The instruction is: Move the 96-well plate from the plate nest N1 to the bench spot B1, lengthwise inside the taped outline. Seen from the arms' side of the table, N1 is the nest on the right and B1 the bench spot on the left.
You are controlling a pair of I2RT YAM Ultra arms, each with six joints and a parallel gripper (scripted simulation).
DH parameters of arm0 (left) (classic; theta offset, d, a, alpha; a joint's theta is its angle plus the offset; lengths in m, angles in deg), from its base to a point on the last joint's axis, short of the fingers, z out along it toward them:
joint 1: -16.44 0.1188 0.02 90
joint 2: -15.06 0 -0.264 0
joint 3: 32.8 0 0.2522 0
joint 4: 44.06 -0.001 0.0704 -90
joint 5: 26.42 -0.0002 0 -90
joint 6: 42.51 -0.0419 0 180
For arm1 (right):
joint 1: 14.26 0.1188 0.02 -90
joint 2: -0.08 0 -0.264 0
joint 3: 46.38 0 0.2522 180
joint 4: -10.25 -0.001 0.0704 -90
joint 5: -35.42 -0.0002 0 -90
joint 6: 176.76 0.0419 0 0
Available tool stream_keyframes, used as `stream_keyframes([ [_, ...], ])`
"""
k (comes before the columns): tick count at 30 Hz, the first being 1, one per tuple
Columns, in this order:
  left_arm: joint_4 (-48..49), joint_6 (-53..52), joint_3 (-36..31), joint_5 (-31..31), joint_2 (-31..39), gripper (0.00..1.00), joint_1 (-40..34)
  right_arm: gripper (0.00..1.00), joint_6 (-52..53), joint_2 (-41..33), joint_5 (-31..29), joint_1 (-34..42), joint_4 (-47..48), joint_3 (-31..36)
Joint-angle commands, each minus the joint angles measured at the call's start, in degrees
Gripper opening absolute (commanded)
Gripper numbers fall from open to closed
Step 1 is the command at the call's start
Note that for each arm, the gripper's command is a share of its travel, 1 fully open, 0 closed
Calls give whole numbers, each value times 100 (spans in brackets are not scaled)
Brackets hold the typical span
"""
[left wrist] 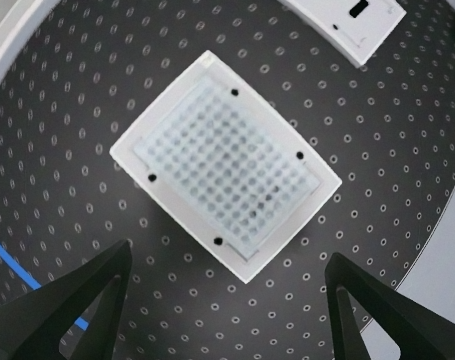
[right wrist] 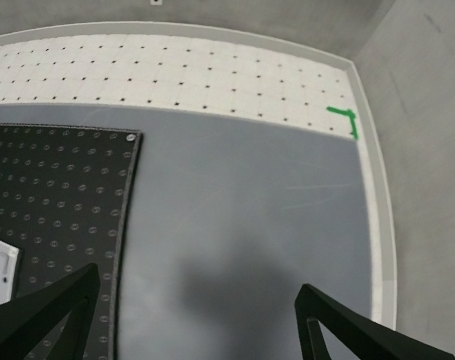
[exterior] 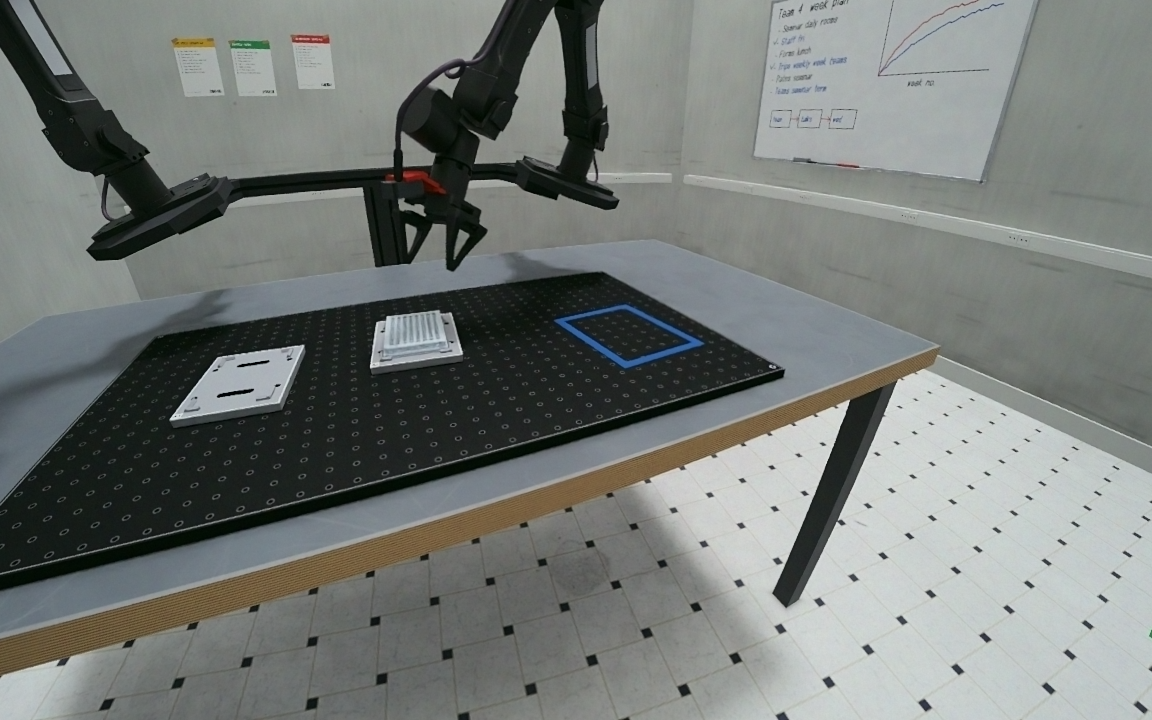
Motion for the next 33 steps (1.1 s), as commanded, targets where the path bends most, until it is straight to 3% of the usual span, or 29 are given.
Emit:
stream_keyframes([
  [1,-625,848,317,248,-166,100,-67,100,421,-195,-201,429,-501,-113],
  [3,-991,1378,574,348,-290,100,-91,100,675,-317,-352,883,-760,-87],
  [5,-991,1378,574,348,-290,100,-91,100,675,-317,-352,883,-760,-87],
  [10,-2183,2790,1562,453,-745,100,-114,100,1488,-739,-888,2230,-1599,-49],
  [19,-3817,4358,3145,279,-1498,100,15,100,2687,-1442,-1751,4441,-2942,-46],
  [22,-3969,4491,3303,261,-1576,100,30,100,2820,-1515,-1847,4676,-3096,-50],
  [33,-5273,5532,4892,53,-2389,100,158,100,4309,-2349,-2903,7331,-4812,-131],
])
